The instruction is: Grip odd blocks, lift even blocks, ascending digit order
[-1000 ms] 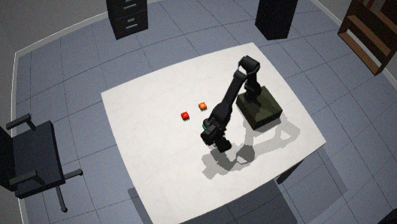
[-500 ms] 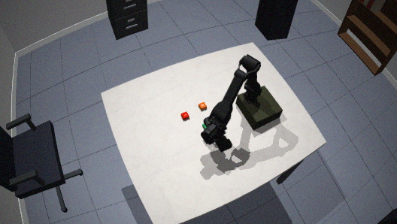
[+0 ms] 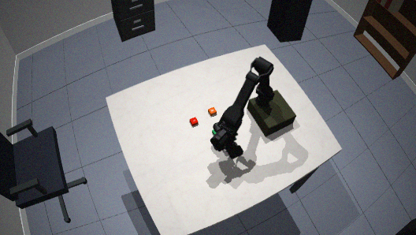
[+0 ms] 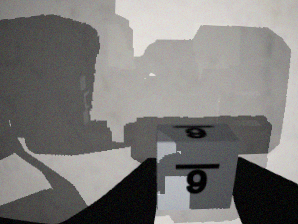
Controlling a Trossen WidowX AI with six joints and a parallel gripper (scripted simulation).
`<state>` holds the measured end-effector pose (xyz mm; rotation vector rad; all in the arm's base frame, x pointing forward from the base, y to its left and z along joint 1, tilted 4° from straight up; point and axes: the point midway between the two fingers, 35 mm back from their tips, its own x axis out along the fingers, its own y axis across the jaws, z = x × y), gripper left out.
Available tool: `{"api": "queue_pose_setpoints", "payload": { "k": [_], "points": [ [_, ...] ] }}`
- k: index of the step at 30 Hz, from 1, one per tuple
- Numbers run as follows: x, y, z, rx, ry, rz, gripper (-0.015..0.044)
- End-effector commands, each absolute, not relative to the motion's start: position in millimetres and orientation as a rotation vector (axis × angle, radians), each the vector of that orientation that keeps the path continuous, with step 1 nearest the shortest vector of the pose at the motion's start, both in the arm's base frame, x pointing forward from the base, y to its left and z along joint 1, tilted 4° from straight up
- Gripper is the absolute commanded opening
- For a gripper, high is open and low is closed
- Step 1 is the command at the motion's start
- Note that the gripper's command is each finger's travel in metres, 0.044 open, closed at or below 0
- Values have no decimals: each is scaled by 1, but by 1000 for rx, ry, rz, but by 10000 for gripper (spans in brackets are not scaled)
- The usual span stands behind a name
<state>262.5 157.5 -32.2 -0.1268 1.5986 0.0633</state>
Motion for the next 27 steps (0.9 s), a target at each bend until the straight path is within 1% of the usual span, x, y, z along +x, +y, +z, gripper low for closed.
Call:
{"api": "queue_pose_setpoints", "payload": {
  "k": [1,20,27],
  "points": [
    [263,158,-33,-123,1598,63,120],
    [262,157,-46,-123,1598,63,120],
    [262,157,-46,-123,1598,63,304]
  ]
}}
